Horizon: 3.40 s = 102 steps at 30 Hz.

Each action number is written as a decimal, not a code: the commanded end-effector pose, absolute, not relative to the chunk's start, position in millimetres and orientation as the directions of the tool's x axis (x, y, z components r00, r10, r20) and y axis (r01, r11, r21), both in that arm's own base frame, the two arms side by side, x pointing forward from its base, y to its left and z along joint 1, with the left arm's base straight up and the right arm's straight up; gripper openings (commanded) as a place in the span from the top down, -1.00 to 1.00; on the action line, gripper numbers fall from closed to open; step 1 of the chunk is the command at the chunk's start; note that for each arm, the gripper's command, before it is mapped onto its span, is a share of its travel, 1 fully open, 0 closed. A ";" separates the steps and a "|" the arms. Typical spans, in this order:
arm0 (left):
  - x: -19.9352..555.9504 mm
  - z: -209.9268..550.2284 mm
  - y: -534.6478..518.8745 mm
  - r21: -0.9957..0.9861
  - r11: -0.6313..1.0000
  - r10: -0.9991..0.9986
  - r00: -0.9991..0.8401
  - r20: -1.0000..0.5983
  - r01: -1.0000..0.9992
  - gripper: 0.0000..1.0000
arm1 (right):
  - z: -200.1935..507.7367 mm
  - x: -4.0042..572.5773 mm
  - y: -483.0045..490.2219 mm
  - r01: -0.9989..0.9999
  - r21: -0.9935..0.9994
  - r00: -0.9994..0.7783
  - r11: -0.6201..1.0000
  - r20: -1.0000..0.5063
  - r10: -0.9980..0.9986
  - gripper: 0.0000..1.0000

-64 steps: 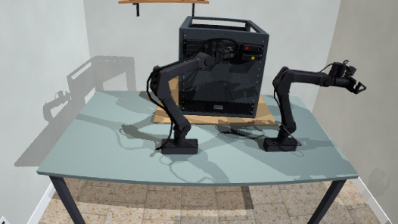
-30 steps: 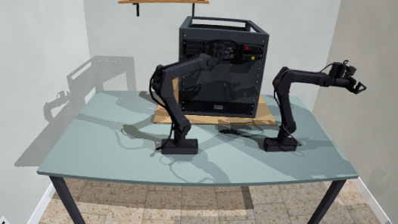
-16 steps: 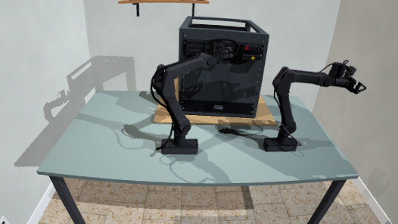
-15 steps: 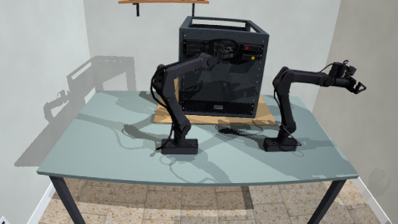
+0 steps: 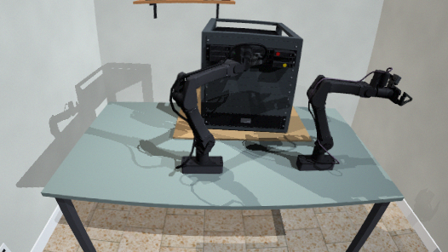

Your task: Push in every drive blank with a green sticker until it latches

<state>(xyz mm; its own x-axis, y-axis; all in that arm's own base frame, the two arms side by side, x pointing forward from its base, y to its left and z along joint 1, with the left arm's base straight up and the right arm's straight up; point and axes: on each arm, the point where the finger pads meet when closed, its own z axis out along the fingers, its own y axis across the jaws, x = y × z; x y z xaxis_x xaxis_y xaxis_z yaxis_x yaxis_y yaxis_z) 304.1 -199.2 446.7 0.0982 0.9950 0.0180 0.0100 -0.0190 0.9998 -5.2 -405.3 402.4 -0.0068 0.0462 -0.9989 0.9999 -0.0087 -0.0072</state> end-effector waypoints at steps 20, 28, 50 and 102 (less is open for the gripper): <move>304.0 469.3 -196.3 0.999 0.047 0.993 0.110 -0.044 -0.027 1.00 | 415.9 -1.9 -397.9 1.000 0.000 0.000 -0.007 -1.000 0.000 -1.00; 311.8 463.7 -199.9 0.999 0.033 0.994 0.103 -0.031 -0.018 1.00 | 415.9 -1.9 -397.9 1.000 0.000 0.000 -0.007 -1.000 0.000 -1.00; 310.6 468.3 -197.4 0.999 0.043 0.993 0.109 -0.040 -0.025 1.00 | 415.9 -1.9 -397.9 1.000 0.000 0.000 -0.007 -1.000 0.000 -1.00; 223.1 452.6 -186.5 1.000 0.008 0.994 0.105 -0.008 0.001 1.00 | 415.9 -1.9 -397.9 1.000 0.000 0.000 -0.007 -1.000 0.000 -1.00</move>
<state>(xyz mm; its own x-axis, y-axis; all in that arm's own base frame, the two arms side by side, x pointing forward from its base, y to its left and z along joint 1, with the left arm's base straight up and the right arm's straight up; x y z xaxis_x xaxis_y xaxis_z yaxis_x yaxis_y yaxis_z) 228.9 -206.3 451.8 0.1849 0.9828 0.0028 -0.0011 -0.0027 1.0000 -5.3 -405.3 402.4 -0.0068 0.0462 -0.9989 0.9999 -0.0088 -0.0072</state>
